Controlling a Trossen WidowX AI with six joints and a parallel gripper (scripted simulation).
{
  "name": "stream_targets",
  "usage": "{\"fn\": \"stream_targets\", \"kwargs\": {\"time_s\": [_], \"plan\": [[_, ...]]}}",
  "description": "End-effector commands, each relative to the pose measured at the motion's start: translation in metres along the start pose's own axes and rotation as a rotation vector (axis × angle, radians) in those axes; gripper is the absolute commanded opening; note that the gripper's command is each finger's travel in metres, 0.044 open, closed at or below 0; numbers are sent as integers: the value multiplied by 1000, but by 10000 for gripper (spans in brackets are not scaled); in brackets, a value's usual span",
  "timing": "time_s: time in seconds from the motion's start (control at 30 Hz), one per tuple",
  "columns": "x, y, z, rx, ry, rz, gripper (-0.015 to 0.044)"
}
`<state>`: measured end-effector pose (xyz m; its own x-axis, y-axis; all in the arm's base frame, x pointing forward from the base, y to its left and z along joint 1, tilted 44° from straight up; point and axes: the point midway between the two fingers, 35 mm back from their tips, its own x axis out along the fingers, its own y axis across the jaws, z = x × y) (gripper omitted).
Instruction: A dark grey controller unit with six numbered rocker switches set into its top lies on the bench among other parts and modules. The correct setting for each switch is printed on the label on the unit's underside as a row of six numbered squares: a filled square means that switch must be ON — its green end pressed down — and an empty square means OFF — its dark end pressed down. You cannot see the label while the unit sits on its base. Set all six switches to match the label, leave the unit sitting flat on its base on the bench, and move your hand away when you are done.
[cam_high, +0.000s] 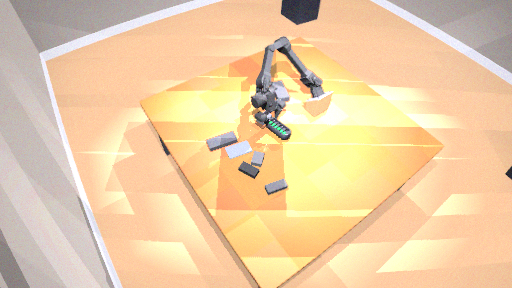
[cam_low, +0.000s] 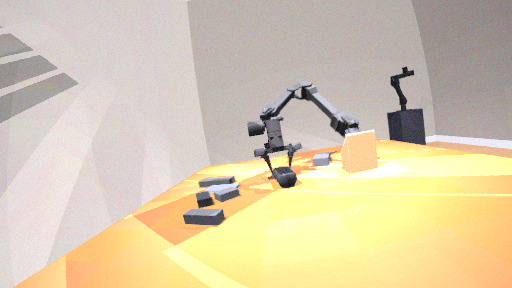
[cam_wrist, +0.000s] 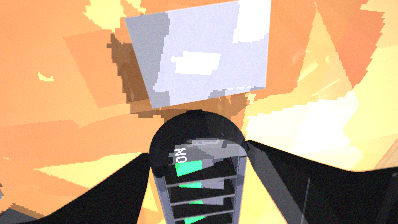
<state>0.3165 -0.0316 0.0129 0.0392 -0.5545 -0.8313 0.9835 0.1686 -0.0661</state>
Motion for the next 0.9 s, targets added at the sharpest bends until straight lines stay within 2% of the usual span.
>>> {"fn": "stream_targets", "kwargs": {"time_s": [0.0, 0.87], "plan": [[0, 0, -1, -1, -3, -2, 326], [-17, 0, -13, -1, -39, -2, 336]]}}
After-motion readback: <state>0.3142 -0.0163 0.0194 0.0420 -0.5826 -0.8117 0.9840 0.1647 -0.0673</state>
